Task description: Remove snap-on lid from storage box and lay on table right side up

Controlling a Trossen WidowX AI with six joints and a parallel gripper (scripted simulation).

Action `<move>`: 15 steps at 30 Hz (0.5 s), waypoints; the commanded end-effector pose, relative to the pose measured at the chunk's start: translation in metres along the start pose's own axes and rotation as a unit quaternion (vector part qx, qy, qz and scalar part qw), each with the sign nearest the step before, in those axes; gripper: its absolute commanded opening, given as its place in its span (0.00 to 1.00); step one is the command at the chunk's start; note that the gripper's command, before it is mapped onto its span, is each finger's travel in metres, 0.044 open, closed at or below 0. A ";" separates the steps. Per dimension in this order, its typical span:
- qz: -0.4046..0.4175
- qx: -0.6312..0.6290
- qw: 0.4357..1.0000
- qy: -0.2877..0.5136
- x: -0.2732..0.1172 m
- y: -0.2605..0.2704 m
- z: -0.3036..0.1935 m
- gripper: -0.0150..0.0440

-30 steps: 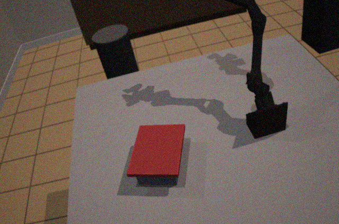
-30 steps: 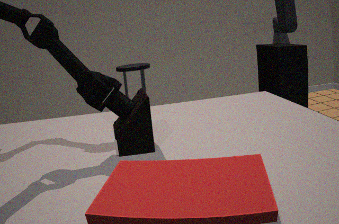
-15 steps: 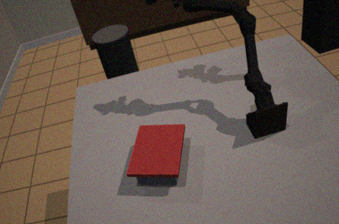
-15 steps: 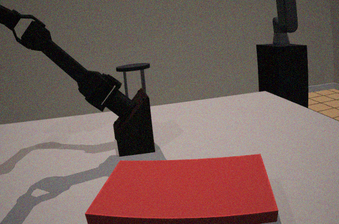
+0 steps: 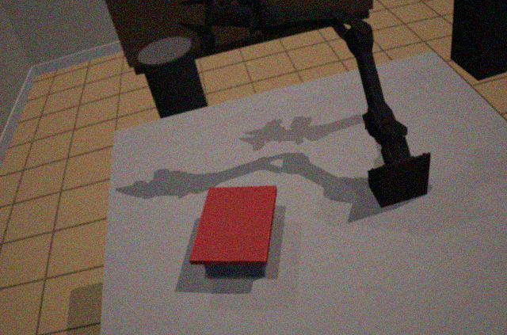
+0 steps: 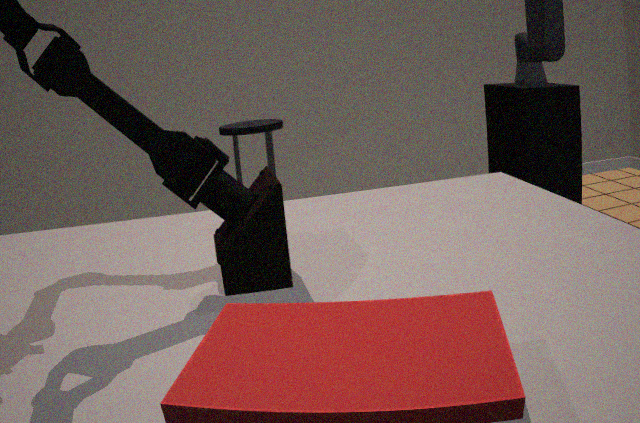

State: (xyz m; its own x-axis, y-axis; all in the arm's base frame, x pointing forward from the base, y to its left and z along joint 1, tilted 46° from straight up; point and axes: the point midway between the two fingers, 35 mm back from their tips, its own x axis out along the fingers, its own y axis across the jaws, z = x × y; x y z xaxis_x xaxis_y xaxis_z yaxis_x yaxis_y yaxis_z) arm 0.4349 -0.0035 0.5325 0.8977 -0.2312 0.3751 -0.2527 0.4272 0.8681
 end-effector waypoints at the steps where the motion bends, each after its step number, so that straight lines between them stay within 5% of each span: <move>1: -0.086 0.034 0.995 0.027 -0.001 -0.055 -0.052 0.65; 15: -0.298 0.064 0.951 0.044 -0.057 -0.191 -0.169 0.65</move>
State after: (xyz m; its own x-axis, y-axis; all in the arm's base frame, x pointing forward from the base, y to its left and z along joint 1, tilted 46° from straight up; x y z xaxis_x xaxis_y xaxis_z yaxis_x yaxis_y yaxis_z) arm 0.4953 0.0632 0.3297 0.9455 -0.2956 -0.1364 0.1915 0.1662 0.9673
